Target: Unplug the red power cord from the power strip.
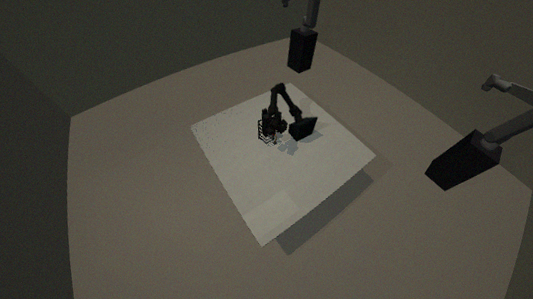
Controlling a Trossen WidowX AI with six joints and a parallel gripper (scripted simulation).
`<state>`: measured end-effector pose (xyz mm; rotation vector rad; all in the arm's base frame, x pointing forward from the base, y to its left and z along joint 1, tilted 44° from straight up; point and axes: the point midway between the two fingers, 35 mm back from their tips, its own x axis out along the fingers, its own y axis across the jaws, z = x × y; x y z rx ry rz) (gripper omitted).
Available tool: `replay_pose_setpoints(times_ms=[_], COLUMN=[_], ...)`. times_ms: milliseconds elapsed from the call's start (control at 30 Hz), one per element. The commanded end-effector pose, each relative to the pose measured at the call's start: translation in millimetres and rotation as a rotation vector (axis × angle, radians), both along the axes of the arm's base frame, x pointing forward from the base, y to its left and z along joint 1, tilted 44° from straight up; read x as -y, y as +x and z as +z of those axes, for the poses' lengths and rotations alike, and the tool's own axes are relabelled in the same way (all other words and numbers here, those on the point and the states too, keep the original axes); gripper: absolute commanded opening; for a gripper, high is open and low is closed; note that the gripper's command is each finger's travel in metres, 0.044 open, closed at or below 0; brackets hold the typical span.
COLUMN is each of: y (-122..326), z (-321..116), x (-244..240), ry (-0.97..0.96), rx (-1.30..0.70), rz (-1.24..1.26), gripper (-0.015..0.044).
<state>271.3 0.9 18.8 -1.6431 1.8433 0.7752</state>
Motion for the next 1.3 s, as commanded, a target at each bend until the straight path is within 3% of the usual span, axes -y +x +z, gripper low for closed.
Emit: replay_pose_setpoints(times_ms=[0,700,1267], y=[1,-1,-2], z=[3,25,16], x=[0,24,32], ry=[0.001,-0.001,-0.001], rx=[0.006,0.006,0.006], rz=[-0.003,-0.003,-0.003], gripper=[0.016,0.016,0.016])
